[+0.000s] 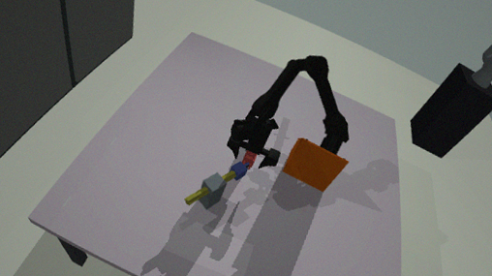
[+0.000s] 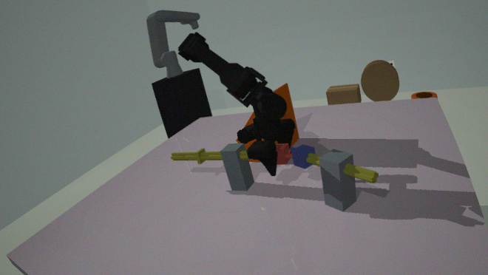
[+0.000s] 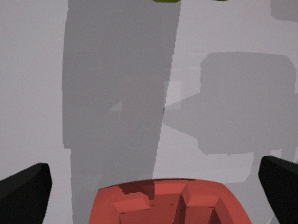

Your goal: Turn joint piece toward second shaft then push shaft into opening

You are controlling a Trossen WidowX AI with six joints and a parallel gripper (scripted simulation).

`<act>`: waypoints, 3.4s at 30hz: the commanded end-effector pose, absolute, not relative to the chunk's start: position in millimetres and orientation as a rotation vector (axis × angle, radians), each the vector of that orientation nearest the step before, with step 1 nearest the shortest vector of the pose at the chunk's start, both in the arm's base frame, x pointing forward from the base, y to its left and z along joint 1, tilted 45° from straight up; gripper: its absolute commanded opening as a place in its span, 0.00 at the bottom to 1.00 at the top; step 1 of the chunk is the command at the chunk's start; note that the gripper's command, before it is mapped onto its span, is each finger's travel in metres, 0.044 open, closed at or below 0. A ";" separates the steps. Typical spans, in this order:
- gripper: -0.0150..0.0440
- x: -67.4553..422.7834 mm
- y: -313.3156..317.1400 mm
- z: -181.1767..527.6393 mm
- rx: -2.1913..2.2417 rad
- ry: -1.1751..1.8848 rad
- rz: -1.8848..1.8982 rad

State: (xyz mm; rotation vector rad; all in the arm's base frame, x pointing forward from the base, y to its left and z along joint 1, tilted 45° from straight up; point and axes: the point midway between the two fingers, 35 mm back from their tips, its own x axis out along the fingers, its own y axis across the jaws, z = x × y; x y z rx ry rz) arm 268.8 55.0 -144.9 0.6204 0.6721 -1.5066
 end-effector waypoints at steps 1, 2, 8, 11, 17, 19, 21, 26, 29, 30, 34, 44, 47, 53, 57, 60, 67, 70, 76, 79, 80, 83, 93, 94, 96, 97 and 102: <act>1.00 270.2 65.4 -132.3 0.666 0.724 -1.485; 1.00 270.2 69.2 -127.7 0.683 0.743 -1.478; 1.00 270.6 71.6 -123.5 0.698 0.757 -1.476; 1.00 271.1 73.1 -122.5 0.679 0.772 -1.466; 1.00 275.2 86.1 -113.0 0.516 0.897 -1.373; 1.00 276.4 90.6 -109.5 0.460 0.938 -1.340; 1.00 277.5 95.1 -106.0 0.403 0.979 -1.306; 1.00 279.8 106.3 -96.7 0.262 1.074 -1.218; 1.00 280.9 113.2 -91.0 0.181 1.128 -1.162; 1.00 281.2 115.5 -89.0 0.153 1.145 -1.144; 1.00 282.0 124.4 -81.1 0.044 1.212 -1.068; 1.00 281.4 146.0 -59.9 -0.233 1.367 -0.872; 1.00 281.0 151.9 -53.0 -0.318 1.408 -0.812; 1.00 279.3 163.4 -38.7 -0.487 1.483 -0.689; 1.00 277.8 170.5 -29.3 -0.594 1.528 -0.609; 1.00 277.5 171.6 -27.7 -0.612 1.535 -0.595; 1.00 278.5 170.2 -28.3 -0.592 1.523 -0.611; 1.00 279.8 164.4 -26.8 -0.511 1.511 -0.651; 1.00 282.3 149.7 -23.2 -0.303 1.474 -0.755; 1.00 283.2 142.4 -21.5 -0.200 1.453 -0.806; 1.00 283.4 140.0 -20.9 -0.165 1.446 -0.823; 1.00 284.0 132.8 -19.3 -0.062 1.422 -0.874; 1.00 284.3 109.2 -14.3 0.278 1.327 -1.038; 1.00 284.2 106.9 -13.8 0.312 1.317 -1.054; 1.00 283.9 102.3 -12.9 0.380 1.295 -1.085; 1.00 283.7 100.0 -12.4 0.414 1.283 -1.101; 1.00 282.5 88.8 -10.3 0.582 1.224 -1.177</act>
